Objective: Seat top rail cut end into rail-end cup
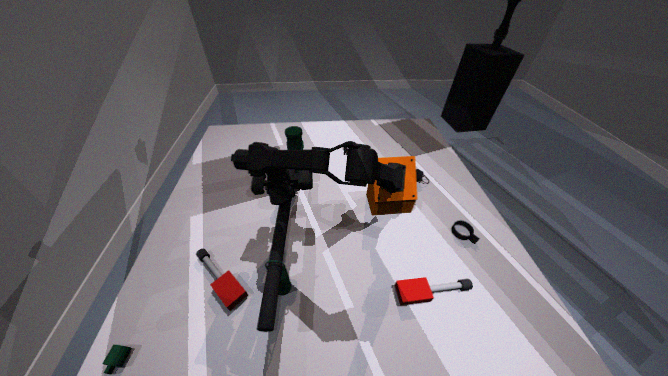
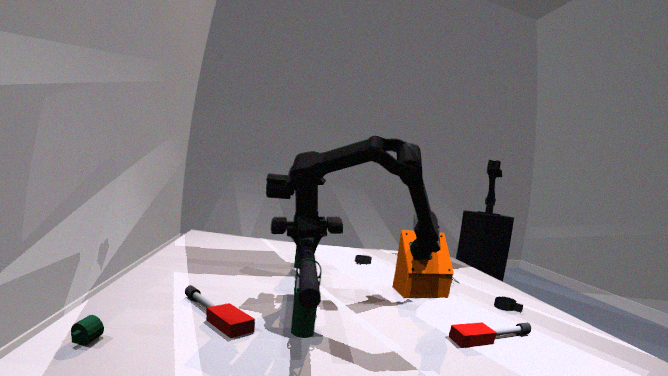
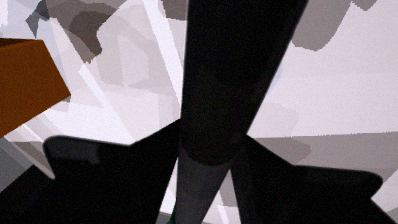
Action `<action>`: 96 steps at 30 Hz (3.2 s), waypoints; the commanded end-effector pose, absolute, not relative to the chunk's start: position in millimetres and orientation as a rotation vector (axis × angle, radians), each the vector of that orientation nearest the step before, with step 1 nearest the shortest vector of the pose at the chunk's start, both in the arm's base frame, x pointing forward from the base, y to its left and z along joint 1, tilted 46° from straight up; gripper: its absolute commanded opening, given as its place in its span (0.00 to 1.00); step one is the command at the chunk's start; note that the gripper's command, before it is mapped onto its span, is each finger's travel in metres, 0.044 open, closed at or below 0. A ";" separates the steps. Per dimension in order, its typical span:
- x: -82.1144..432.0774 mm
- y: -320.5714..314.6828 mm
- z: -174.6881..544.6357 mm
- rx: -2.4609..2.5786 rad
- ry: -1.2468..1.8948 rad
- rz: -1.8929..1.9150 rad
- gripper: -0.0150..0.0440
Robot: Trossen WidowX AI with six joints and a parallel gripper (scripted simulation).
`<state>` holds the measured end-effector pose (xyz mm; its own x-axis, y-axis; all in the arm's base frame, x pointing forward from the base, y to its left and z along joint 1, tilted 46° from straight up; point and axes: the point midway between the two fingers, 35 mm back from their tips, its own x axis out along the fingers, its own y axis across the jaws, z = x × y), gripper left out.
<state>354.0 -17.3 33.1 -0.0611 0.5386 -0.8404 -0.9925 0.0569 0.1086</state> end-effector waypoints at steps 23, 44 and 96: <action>350.1 -31.7 18.2 -0.682 0.885 1.425 0.25; 350.1 -31.7 18.2 -0.682 0.885 1.425 0.25; 350.5 -33.7 19.6 -0.685 0.888 1.431 0.25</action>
<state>350.0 -24.8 18.9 -0.0765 0.5452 -0.8348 -0.9915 0.0466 0.1212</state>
